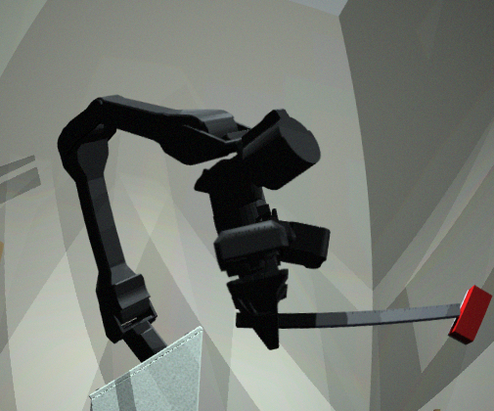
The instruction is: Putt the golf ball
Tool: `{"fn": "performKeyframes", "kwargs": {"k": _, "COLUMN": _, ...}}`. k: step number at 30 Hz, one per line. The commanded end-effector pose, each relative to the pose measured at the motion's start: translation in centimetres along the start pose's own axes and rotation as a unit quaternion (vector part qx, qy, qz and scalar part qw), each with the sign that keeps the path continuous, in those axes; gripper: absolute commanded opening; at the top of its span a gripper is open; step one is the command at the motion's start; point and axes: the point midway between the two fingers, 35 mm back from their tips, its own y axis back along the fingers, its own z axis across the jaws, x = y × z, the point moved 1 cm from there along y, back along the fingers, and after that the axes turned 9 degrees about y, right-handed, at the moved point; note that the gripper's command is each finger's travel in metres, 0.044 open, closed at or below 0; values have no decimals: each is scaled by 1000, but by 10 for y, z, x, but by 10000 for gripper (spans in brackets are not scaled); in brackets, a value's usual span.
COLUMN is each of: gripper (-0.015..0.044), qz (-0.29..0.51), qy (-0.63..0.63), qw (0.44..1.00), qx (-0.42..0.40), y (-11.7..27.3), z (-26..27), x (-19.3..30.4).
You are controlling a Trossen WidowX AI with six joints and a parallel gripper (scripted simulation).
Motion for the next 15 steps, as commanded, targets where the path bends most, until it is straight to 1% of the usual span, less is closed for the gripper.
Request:
{"fn": "performKeyframes", "kwargs": {"k": 1, "gripper": 0, "qz": 2, "qy": -41, "qw": 999, "qx": 5, "y": 7, "z": -7, "x": 21}}
{"fn": "performKeyframes", "kwargs": {"k": 15, "gripper": 0, "qz": 21, "qy": -220, "qw": 975, "qx": 36, "y": 34, "z": -28, "x": 114}}
